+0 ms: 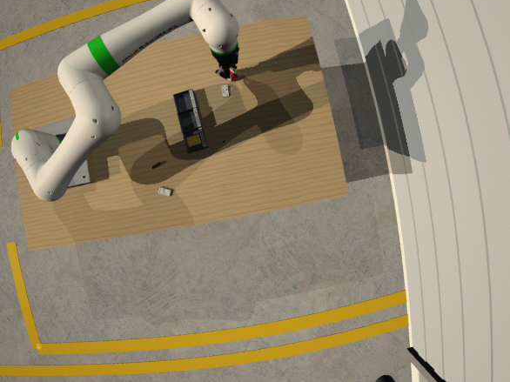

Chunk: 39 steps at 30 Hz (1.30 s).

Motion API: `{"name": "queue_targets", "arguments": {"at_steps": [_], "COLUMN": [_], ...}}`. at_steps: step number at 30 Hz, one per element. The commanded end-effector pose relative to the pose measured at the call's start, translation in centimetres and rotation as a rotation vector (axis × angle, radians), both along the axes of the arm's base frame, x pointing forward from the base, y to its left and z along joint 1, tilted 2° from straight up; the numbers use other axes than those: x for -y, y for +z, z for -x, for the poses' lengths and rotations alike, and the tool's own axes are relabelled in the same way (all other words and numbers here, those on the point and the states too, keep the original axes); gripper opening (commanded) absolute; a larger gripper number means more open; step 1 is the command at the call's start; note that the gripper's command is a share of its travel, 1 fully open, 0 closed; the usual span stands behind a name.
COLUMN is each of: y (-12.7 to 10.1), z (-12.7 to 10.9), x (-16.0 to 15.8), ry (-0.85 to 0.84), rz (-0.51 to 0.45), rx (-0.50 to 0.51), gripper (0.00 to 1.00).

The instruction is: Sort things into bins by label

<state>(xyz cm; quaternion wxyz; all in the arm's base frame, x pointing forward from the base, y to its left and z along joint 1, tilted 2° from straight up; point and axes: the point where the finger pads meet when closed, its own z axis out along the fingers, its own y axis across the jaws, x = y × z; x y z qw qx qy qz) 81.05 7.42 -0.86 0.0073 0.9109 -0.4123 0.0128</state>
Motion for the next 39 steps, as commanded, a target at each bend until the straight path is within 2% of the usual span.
{"name": "queue_targets", "arguments": {"at_steps": [1, 21, 39], "y": [0.0, 0.0, 5.3], "z": [0.0, 0.0, 0.1], "x": [0.0, 0.0, -0.1], "ry": [0.0, 0.0, 0.0], "rz": [0.0, 0.0, 0.0], "rx": [0.0, 0.0, 0.0], "gripper": [0.22, 0.22, 0.22]}}
